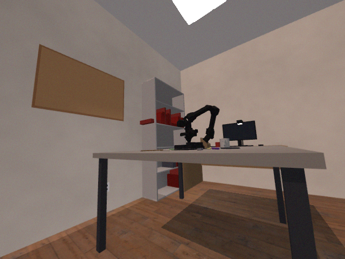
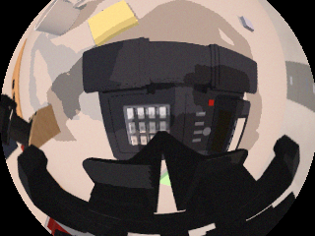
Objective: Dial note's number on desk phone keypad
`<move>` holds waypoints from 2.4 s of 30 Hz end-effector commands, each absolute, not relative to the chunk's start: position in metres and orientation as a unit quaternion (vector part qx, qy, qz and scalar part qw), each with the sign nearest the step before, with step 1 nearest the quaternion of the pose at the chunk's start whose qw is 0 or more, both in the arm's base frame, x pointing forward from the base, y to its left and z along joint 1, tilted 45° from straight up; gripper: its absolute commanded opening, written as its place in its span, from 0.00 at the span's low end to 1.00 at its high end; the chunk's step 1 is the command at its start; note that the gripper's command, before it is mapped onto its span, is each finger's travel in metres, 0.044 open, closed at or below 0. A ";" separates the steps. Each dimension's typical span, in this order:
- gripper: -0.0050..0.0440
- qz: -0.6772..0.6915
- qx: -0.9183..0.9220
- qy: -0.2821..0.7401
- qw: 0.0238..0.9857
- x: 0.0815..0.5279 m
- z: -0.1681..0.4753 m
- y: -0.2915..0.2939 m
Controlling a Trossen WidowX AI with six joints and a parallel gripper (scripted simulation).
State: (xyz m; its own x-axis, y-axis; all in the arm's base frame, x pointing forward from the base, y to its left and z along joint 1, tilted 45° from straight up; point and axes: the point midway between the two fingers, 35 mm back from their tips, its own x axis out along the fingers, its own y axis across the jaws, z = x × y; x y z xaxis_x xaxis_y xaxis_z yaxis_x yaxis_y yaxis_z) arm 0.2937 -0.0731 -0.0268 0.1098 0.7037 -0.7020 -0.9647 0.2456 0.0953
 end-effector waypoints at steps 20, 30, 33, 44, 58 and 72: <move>0.00 0.579 -0.205 0.326 0.719 0.266 -0.038 -0.079; 0.00 0.579 -0.205 0.326 0.719 0.268 -0.046 -0.071; 0.00 0.579 -0.205 0.326 0.719 0.268 -0.049 -0.068; 0.00 0.579 -0.205 0.326 0.719 0.269 -0.050 -0.066; 0.00 0.579 -0.205 0.326 0.719 0.269 -0.050 -0.066; 0.00 0.579 -0.205 0.326 0.719 0.269 -0.051 -0.065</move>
State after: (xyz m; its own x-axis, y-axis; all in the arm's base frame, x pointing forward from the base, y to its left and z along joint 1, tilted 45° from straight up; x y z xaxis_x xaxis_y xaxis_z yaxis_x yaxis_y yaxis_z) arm 0.2688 -0.0659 -0.0502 0.1172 0.6976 -0.7069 -0.9664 0.2441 0.0807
